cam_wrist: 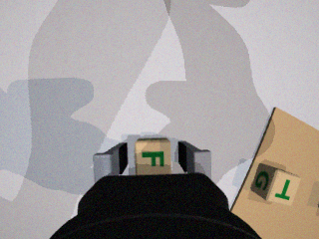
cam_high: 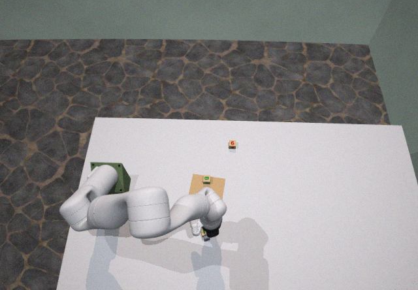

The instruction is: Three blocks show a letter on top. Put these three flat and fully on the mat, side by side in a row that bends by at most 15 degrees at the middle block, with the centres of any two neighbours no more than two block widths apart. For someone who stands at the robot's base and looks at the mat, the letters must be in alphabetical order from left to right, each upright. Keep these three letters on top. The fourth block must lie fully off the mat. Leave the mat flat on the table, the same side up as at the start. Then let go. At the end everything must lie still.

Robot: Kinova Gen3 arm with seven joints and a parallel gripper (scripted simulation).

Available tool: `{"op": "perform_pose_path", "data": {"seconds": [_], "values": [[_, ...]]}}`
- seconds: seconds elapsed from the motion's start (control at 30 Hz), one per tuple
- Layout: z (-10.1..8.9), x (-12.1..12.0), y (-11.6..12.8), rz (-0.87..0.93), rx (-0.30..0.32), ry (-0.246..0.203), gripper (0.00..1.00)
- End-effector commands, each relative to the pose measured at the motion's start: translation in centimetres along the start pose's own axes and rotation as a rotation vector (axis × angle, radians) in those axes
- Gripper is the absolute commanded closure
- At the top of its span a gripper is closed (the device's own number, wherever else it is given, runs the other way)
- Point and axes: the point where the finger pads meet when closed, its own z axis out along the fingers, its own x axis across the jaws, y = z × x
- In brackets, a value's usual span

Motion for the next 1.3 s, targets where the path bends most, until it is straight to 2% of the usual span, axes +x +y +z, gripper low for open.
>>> {"op": "perform_pose_path", "data": {"seconds": [0.0,0.13,0.17,0.7,0.73,1.27], "values": [[-0.05,0.01,0.06,0.0,-0.002,0.0,0.0],[-0.05,0.01,0.06,0.0,-0.002,0.0,0.0],[-0.05,0.01,0.06,0.0,-0.002,0.0,0.13],[-0.05,0.01,0.06,0.0,-0.002,0.0,0.13],[-0.05,0.01,0.06,0.0,-0.002,0.0,0.43],[-0.05,0.01,0.06,0.0,-0.002,0.0,0.43]]}}
